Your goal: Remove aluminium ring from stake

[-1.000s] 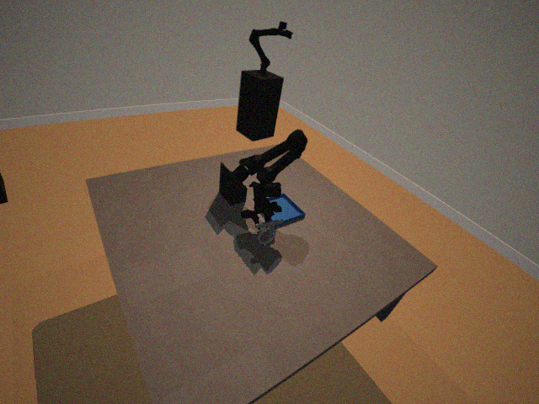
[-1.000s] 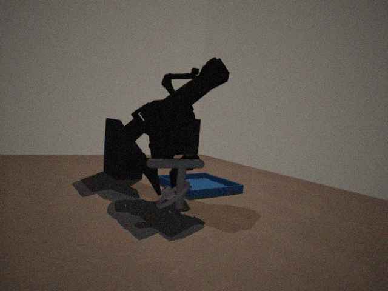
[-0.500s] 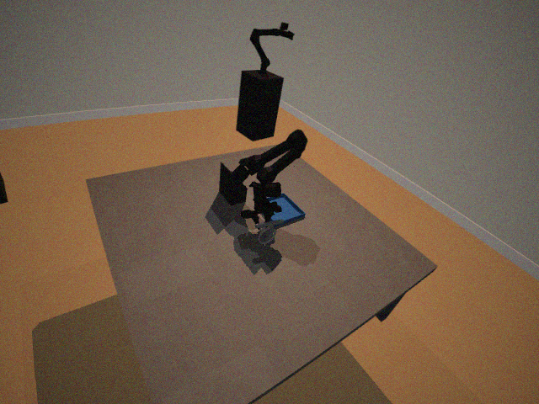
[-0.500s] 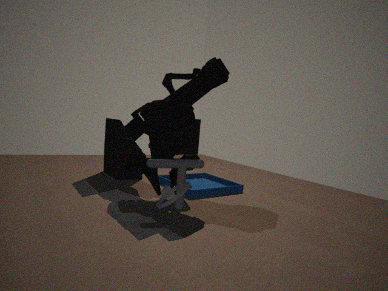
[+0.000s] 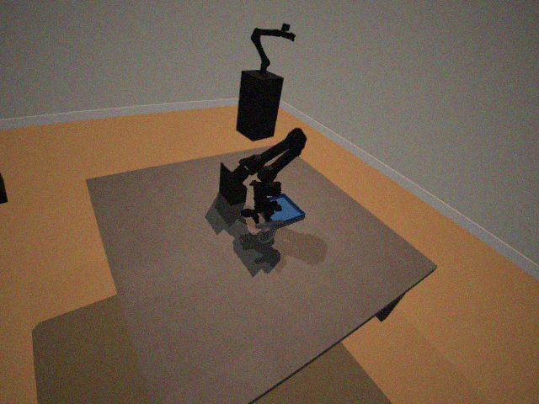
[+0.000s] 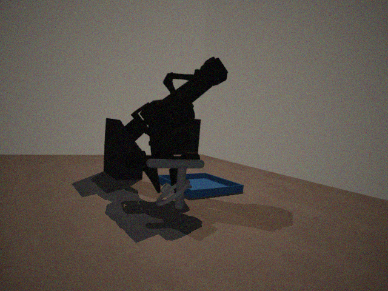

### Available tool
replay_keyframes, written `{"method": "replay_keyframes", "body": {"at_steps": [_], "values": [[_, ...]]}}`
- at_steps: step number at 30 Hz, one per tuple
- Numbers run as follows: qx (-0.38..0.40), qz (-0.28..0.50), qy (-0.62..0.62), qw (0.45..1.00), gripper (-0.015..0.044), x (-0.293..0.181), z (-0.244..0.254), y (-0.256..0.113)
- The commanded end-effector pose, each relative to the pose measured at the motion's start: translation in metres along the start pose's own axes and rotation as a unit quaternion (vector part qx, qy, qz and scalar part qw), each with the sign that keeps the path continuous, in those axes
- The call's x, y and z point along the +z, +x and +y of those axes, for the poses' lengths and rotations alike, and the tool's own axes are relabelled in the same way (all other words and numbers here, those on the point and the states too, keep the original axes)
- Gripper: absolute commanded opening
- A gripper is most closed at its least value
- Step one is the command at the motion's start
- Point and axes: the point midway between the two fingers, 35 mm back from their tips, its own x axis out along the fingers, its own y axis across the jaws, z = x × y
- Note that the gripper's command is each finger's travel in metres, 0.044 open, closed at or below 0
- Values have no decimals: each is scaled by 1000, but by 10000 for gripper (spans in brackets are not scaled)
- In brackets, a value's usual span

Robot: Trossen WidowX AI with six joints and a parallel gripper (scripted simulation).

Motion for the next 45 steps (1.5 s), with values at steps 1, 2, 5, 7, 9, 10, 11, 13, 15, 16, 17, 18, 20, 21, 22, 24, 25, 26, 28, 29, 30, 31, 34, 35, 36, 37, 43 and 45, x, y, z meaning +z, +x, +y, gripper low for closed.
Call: {"method": "replay_keyframes", "body": {"at_steps": [1,2,5,7,9,10,11,13,15,16,17,18,20,21,22,24,25,26,28,29,30,31,34,35,36,37,43,45], "values": [[0,-6,-2,1000,0,7,0,-6],[0,-6,-2,1000,0,8,0,-7],[0,-7,-1,1000,0,10,0,-11],[0,-7,-1,1000,0,11,0,-12],[0,-7,-1,1000,0,11,0,-12],[0,-7,-1,1000,0,11,0,-12],[-1,-5,-1,1000,0,11,0,-12],[-3,0,-2,1000,0,12,-1,-12],[-6,5,-2,1000,0,13,-1,-12],[-7,8,-3,1000,0,14,-1,-12],[-9,11,-3,1000,0,14,-1,-12],[-10,14,-3,1000,0,15,-1,-12],[-13,19,-4,1000,0,15,-1,-11],[-14,22,-4,1000,0,16,-1,-11],[-15,25,-5,1000,0,16,-1,-12],[-17,31,-5,999,0,17,-1,-12],[-18,33,-6,999,0,18,-1,-12],[-20,36,-6,999,0,18,-1,-12],[-22,42,-7,999,0,19,-1,-12],[-23,45,-7,999,0,19,0,-12],[-24,48,-7,999,0,20,0,-13],[-25,51,-8,998,0,20,0,-13],[-28,60,-9,998,0,21,1,-14],[-29,63,-9,998,0,21,1,-14],[-30,66,-9,997,0,22,1,-14],[-31,68,-9,997,0,22,2,-15],[-36,86,-11,996,0,24,4,-18],[-37,92,-12,995,0,25,5,-19]]}}
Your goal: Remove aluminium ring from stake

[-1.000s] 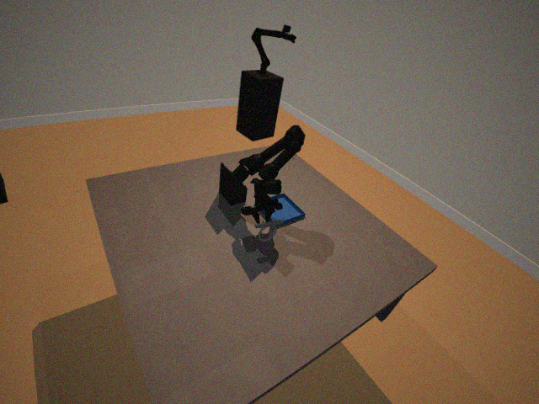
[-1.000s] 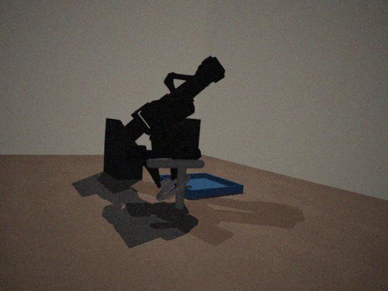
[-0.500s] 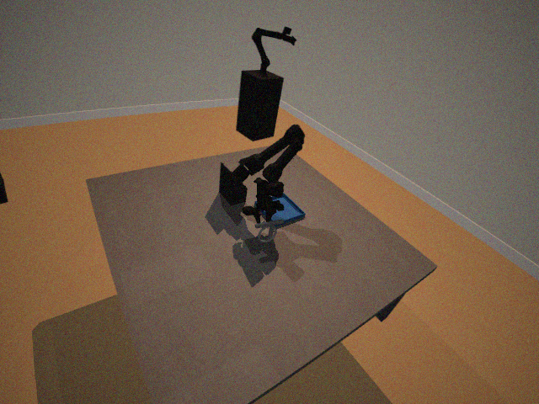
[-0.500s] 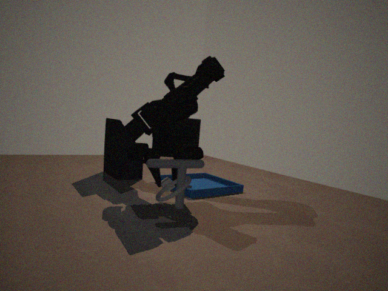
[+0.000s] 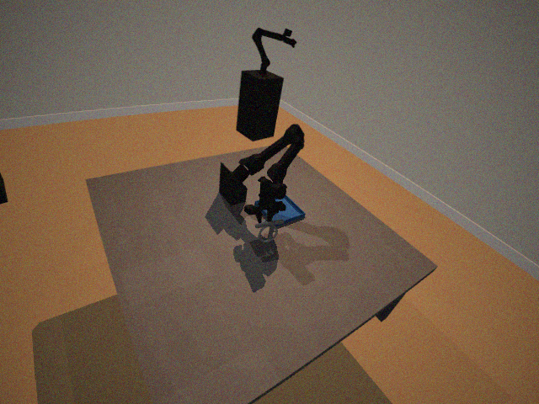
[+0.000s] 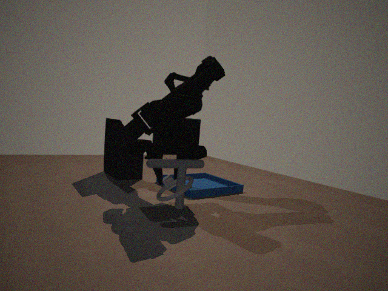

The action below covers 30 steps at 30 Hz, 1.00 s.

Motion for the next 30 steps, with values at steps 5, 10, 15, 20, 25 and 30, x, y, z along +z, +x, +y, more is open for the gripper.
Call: {"method": "replay_keyframes", "body": {"at_steps": [5,10,15,20,25,30], "values": [[-9,21,-7,1000,0,5,3,-7],[-11,36,-8,999,0,5,6,-11],[-13,49,-10,999,0,5,10,-15],[-19,50,-11,998,0,6,11,-16],[-30,50,-15,998,0,7,15,-19],[-36,51,-16,998,0,7,16,-20]]}}
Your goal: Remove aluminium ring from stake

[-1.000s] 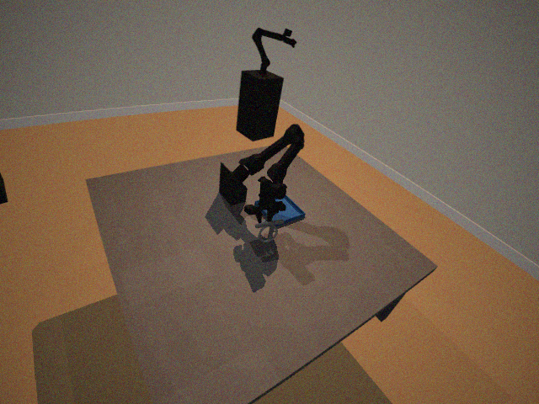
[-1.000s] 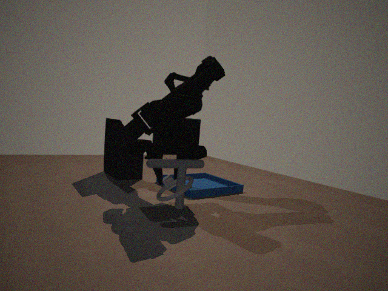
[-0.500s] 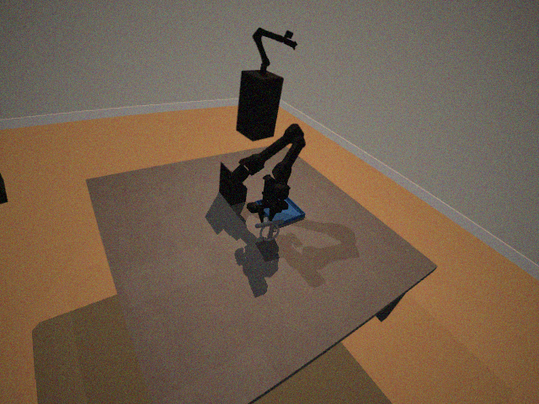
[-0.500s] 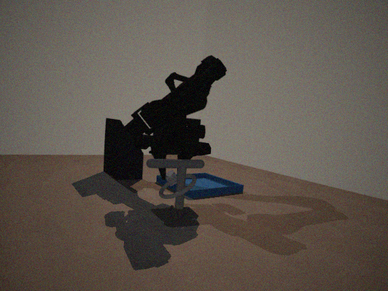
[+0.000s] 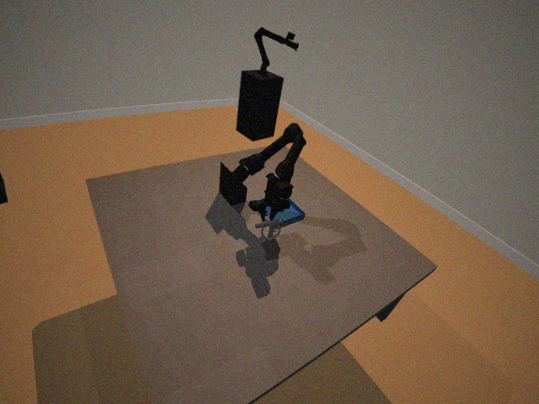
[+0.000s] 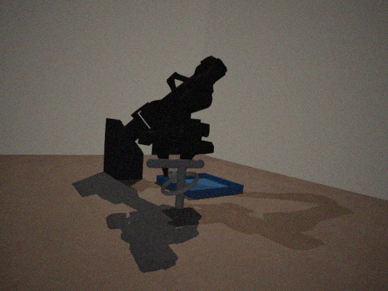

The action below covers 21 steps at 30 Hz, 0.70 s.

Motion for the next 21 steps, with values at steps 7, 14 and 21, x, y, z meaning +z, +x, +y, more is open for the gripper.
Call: {"method": "replay_keyframes", "body": {"at_steps": [7,14,21], "values": [[-19,-2,-5,1000,0,3,5,-5],[-35,-2,-9,999,0,4,9,-9],[-45,-2,-12,999,0,5,12,-11]]}}
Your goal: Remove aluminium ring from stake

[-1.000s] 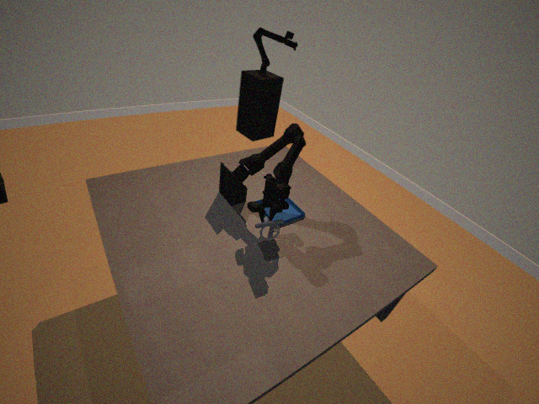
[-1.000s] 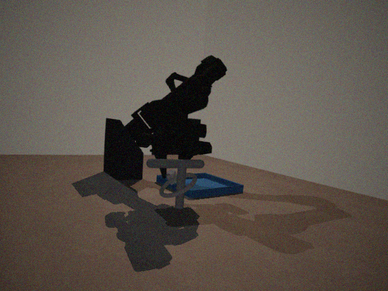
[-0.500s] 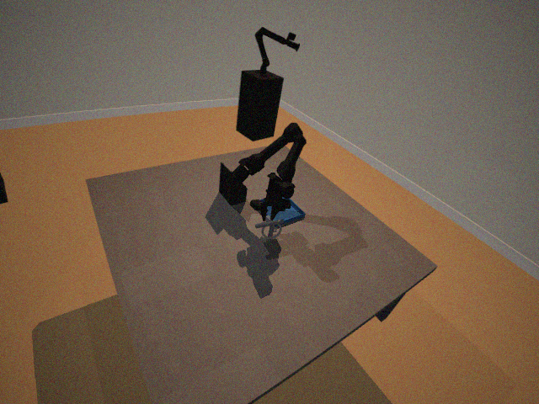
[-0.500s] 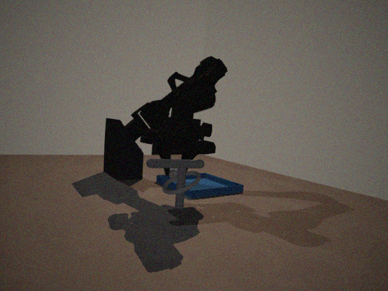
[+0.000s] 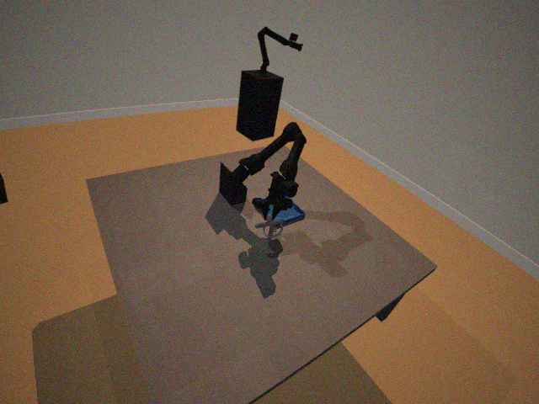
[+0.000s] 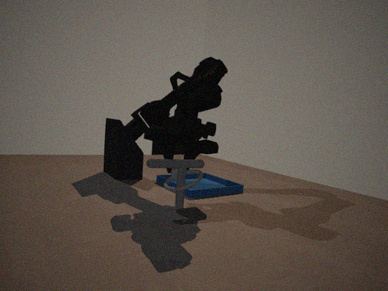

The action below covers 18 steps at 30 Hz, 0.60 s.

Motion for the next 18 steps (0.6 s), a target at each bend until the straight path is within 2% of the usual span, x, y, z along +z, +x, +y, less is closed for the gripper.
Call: {"method": "replay_keyframes", "body": {"at_steps": [1,18], "values": [[-13,-3,-2,1000,0,3,3,-4],[-25,-11,-5,1000,0,4,9,-12]]}}
